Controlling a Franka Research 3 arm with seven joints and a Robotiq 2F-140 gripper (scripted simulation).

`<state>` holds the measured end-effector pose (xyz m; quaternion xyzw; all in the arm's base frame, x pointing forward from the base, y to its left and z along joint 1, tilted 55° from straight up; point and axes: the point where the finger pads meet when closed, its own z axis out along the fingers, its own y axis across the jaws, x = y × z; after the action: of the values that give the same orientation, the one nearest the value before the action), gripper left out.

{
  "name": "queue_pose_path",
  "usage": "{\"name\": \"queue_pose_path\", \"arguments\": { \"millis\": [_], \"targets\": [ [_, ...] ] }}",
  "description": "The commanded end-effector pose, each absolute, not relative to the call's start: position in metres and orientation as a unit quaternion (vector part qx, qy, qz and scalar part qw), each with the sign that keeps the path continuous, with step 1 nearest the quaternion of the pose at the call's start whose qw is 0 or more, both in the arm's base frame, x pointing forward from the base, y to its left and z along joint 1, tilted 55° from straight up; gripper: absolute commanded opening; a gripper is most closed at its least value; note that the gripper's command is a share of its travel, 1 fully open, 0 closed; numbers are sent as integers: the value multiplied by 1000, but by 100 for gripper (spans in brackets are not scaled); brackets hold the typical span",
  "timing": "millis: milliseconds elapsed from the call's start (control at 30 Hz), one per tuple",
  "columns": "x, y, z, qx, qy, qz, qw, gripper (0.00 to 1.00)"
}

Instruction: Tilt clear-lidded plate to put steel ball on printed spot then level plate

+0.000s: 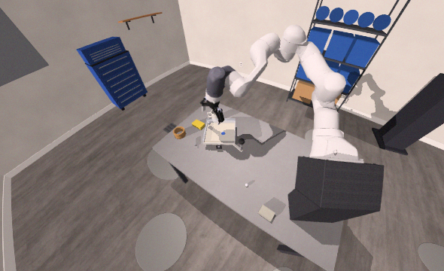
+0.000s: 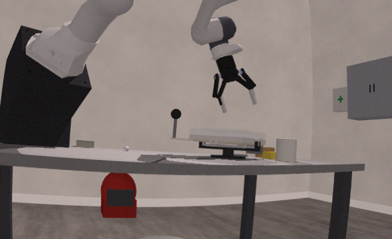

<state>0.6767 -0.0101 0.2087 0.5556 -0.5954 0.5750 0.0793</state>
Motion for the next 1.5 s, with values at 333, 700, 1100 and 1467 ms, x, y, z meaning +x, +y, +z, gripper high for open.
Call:
{"name": "queue_pose_path", "arguments": {
  "millis": [333,700,1100,1467],
  "targets": [
    [659,-6,196,554,-612,560,73,100],
    [645,-4,187,555,-620,549,73,100],
    [631,-2,179,556,-628,540,74,100],
    [617,0,171,556,-636,530,75,100]
  ]
}}
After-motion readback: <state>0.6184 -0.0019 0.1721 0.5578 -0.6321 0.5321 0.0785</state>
